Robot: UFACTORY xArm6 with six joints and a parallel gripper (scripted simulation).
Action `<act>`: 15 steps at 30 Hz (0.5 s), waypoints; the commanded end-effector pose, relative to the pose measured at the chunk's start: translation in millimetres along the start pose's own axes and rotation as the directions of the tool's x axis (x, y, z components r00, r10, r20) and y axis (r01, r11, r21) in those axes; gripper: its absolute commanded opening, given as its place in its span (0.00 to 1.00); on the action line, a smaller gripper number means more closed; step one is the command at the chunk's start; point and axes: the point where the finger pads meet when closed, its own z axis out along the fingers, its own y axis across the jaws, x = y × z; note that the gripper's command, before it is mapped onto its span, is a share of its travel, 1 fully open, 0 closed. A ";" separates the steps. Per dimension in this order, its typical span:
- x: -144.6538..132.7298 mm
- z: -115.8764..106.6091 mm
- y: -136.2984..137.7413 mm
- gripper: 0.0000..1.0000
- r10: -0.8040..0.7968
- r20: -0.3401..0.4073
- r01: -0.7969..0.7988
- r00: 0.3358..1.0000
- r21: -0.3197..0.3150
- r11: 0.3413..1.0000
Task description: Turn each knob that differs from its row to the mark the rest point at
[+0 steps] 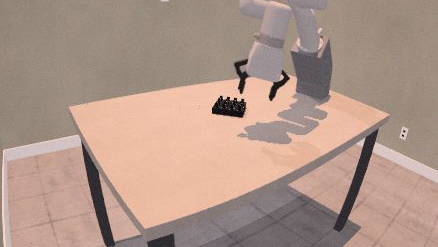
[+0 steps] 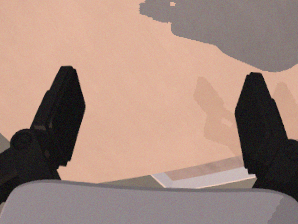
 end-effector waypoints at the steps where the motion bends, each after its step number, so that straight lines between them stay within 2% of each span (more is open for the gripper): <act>1: 13.8 15.1 -20.1 1.00 -0.152 0.021 0.152 0.988 0.002 0.988; 8: 39.2 30.5 -39.4 1.00 -0.335 0.020 0.334 0.942 0.009 0.942; 14: 66.6 42.4 -53.8 1.00 -0.496 0.022 0.496 0.868 0.006 0.868; 15: 75.8 45.7 -57.6 1.00 -0.543 0.025 0.543 0.839 0.004 0.839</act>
